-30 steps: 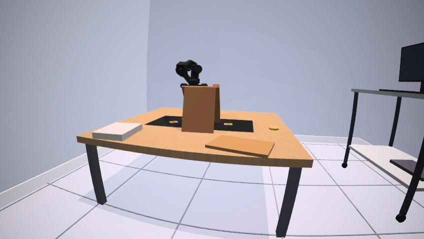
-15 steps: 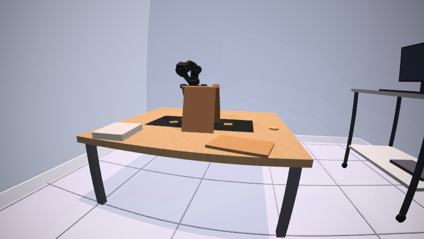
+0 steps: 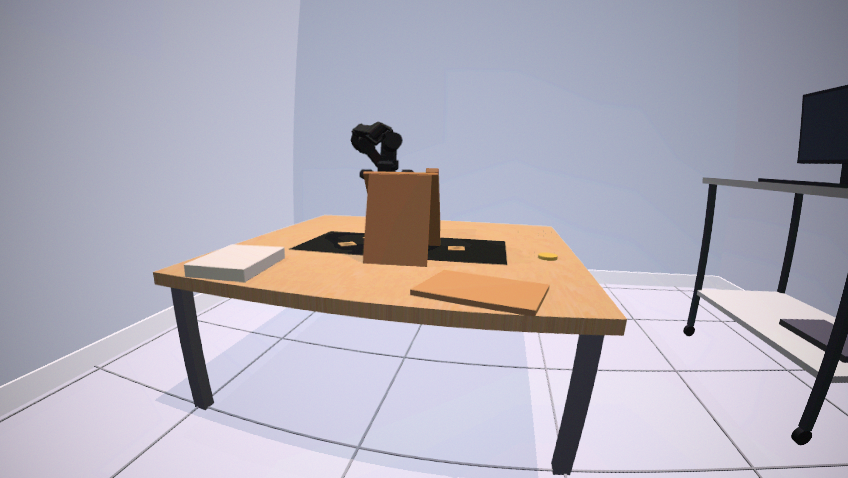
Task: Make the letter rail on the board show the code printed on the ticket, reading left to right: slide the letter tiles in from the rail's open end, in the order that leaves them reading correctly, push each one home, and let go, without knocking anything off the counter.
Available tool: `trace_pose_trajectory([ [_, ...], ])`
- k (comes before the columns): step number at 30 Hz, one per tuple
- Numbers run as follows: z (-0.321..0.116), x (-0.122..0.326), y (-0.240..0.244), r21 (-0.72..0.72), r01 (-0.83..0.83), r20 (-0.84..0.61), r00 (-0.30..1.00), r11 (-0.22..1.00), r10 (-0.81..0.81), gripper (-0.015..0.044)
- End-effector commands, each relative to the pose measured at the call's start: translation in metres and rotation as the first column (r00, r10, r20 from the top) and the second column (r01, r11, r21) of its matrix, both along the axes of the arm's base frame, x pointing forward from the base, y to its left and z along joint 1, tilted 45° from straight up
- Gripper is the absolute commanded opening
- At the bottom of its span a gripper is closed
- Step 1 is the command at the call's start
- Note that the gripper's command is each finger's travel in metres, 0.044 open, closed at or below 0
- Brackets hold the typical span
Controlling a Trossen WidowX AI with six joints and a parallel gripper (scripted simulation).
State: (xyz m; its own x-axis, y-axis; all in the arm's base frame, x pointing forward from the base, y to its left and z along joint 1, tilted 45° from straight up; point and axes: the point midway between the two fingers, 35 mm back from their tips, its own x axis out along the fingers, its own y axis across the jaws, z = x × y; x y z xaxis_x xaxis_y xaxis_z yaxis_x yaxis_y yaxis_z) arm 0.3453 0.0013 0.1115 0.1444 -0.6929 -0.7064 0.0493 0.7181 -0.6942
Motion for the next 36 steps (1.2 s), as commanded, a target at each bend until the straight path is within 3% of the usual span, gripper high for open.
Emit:
trace_pose_trajectory([
  [1, -0.0002, 0.0007, 0.0, -0.003, -0.003, 0.0, 1.0, 1.0, 0.003, 0.0],
  [36, -0.0083, 0.0004, 0.0092, -0.003, -0.003, 0.001, 1.0, 1.0, 0.003, 0.0],
])
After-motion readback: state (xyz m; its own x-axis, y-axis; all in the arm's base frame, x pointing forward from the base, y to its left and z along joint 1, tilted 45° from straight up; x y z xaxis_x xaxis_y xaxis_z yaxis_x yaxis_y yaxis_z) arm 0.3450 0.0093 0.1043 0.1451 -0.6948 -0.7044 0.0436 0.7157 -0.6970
